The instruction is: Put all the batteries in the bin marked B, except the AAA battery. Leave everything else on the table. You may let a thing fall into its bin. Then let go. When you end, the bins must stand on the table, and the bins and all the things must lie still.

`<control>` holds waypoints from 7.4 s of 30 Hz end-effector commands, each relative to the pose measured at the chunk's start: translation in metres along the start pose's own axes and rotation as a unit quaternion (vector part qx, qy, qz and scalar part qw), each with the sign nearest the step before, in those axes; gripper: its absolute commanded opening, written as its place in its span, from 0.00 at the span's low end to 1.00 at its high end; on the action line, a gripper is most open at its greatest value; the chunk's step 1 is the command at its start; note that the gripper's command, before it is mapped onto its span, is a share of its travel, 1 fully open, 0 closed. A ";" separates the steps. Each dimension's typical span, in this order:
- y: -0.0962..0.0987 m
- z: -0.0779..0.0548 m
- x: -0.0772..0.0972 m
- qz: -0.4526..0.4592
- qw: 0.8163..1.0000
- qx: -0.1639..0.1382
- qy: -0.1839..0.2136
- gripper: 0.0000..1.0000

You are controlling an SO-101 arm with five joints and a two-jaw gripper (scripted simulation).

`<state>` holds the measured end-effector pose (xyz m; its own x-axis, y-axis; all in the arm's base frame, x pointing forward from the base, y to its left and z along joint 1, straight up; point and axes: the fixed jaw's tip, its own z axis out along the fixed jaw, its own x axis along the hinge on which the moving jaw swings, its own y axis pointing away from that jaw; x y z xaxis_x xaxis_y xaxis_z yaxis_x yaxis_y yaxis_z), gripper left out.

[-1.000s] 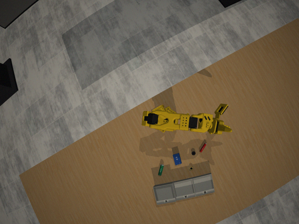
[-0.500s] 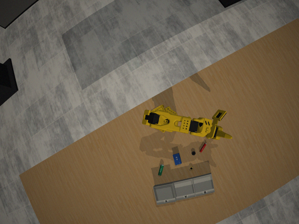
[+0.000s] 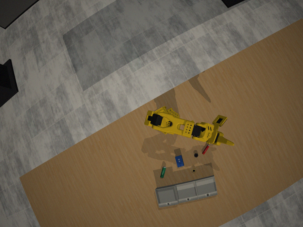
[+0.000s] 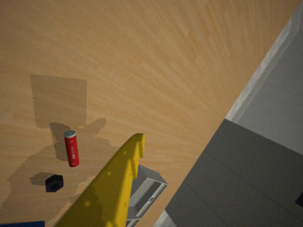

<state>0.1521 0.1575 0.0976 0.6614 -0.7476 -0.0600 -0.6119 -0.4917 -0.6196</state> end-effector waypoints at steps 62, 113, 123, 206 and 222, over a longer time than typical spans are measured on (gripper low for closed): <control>0.031 -0.007 0.035 0.068 0.990 -0.109 0.055 0.97; -0.001 -0.058 0.203 0.721 0.646 0.057 0.246 0.40; 0.016 -0.083 0.246 0.823 0.485 0.122 0.269 0.26; 0.081 -0.092 0.300 0.900 0.243 0.234 0.275 0.07; 0.076 -0.098 0.301 0.894 0.250 0.254 0.270 0.07</control>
<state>0.2593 -0.1430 0.0897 -0.7619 0.4195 -0.4934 0.4883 0.8726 -0.0122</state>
